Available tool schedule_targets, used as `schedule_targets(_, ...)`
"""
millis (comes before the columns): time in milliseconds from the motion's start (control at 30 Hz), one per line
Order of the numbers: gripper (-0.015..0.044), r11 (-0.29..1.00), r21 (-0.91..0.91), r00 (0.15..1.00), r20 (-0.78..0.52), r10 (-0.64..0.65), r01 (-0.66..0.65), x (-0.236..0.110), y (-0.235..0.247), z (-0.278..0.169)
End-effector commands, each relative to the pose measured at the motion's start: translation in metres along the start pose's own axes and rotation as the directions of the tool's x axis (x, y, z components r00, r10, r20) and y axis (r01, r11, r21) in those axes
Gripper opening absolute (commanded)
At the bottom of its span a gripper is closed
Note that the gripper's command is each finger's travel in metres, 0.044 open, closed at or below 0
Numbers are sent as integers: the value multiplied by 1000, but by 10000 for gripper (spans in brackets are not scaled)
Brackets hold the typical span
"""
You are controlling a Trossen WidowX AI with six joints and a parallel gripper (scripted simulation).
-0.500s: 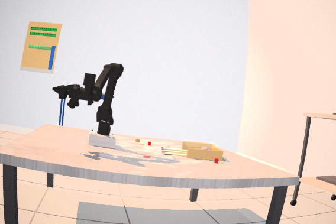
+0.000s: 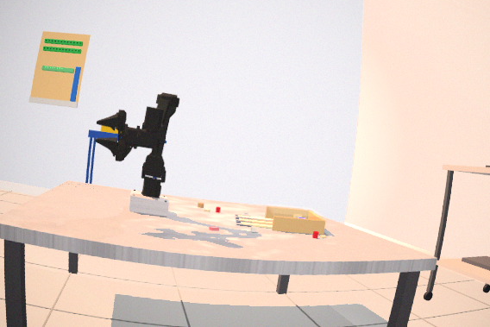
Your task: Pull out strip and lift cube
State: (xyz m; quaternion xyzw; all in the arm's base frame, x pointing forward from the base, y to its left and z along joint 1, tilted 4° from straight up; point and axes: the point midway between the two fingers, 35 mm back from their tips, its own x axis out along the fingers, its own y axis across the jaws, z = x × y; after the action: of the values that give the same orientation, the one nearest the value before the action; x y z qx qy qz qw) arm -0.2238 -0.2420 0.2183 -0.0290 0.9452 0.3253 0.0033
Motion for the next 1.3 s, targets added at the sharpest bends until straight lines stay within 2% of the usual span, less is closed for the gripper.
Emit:
schedule_targets(0,400,924,-330,950,-170,-261,194,-53,-40,-35)
schedule_targets(133,400,787,-574,849,-280,-449,227,-103,-64,-53)
schedule_targets(267,400,632,-759,712,-356,-605,157,-155,-82,-63)
schedule_targets(433,400,451,-891,492,-416,-765,-51,-225,-94,-67)
schedule_targets(600,400,337,-878,235,-426,-873,-339,-298,-93,-59)
schedule_targets(800,400,332,-665,-89,-371,-924,-669,-380,-74,-35)
schedule_targets(967,400,427,-359,-345,-271,-899,-830,-441,-45,-4)
schedule_targets(1100,400,540,-72,-525,-159,-836,-838,-480,-13,27)
schedule_targets(1267,400,675,280,-701,12,-713,-682,-516,34,71)
